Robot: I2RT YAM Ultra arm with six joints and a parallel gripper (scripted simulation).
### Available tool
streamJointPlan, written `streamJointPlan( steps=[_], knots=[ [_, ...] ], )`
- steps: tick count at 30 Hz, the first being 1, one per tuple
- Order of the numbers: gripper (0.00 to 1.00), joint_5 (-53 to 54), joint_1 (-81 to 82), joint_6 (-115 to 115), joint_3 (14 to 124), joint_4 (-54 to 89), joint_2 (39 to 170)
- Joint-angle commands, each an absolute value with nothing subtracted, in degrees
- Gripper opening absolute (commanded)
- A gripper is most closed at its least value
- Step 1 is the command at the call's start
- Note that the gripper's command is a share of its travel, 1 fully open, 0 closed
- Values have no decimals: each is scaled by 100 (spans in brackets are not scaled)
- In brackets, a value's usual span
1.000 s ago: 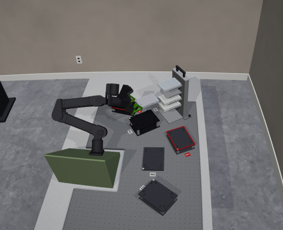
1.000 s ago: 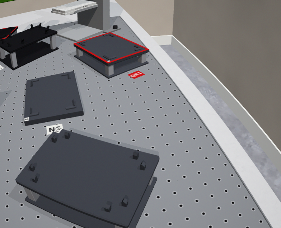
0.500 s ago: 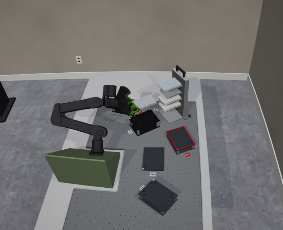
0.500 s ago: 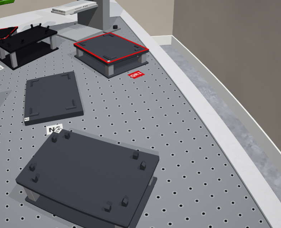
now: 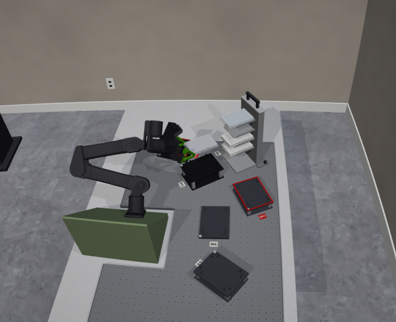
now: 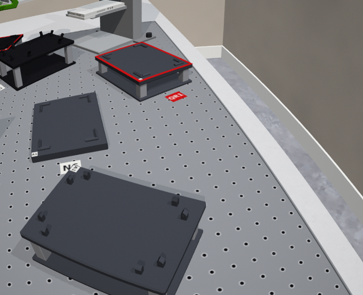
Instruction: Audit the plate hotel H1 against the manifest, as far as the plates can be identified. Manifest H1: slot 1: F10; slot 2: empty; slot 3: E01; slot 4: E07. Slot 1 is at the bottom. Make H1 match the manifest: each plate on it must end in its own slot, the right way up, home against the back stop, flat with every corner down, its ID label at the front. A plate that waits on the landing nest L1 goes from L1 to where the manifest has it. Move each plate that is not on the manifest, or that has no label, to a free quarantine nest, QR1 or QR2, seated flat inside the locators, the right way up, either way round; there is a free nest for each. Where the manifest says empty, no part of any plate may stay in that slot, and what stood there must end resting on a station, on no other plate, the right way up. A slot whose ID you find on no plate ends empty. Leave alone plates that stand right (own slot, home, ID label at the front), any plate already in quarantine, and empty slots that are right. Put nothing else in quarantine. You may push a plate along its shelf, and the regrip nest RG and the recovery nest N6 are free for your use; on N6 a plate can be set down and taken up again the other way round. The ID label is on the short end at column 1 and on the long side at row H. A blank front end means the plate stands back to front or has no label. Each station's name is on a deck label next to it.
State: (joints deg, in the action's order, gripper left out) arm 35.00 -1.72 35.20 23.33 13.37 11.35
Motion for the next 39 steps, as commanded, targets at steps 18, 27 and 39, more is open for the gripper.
streamJointPlan(
  steps=[18, 27, 39],
  knots=[
    [86, 2751, 401, 3532, 2210, 1182, 1058],
    [86, 2527, 624, 3535, 2149, 1135, 1042],
    [86, 2152, 999, 3540, 2044, 1045, 1023]
  ],
)
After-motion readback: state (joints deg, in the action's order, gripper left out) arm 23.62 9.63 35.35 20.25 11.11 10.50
